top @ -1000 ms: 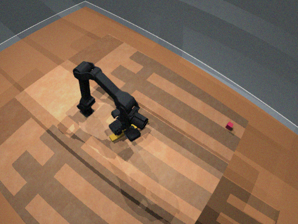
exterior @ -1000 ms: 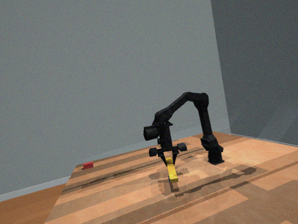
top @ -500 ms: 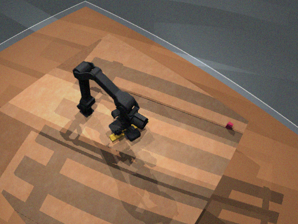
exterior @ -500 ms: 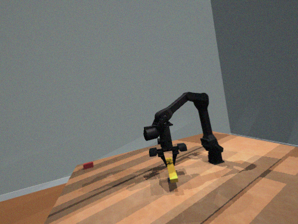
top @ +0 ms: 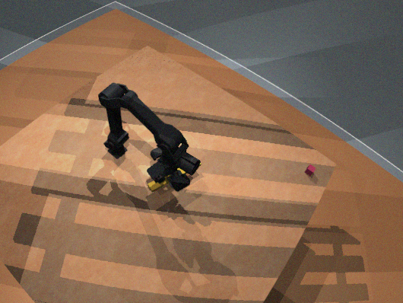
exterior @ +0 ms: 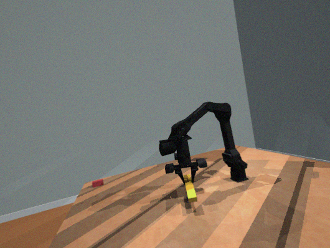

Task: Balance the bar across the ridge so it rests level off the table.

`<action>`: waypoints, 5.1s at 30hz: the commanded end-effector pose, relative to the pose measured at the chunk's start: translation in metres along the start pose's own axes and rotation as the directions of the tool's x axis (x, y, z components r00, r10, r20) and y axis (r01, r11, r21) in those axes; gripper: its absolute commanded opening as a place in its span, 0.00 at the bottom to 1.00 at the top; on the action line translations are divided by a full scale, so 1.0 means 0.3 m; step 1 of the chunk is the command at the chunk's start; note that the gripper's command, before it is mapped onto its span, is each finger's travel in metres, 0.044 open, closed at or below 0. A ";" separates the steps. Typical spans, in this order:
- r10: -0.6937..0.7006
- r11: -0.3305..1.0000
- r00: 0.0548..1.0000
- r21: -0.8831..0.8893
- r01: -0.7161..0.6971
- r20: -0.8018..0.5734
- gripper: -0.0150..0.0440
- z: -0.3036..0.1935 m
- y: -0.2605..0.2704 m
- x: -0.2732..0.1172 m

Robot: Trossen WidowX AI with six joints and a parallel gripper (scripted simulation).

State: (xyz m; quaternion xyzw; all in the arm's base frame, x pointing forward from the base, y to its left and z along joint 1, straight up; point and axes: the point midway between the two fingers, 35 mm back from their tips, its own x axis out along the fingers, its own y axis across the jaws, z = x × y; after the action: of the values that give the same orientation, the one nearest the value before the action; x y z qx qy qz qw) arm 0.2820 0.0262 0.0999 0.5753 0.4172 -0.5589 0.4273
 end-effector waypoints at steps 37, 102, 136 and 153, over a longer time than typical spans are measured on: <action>0.000 1.000 1.000 0.005 0.000 0.000 0.25 0.001 -0.001 0.005; 0.002 1.000 1.000 0.001 -0.002 -0.001 0.54 0.001 0.000 0.004; 0.002 1.000 1.000 0.001 -0.002 -0.001 0.88 0.001 0.000 0.004; 0.002 1.000 1.000 0.001 -0.002 -0.002 1.00 0.001 0.000 -0.330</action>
State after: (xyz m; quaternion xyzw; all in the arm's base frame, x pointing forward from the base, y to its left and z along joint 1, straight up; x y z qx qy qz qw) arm 0.2843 0.0263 0.1808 0.5796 0.4146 -0.5553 0.4288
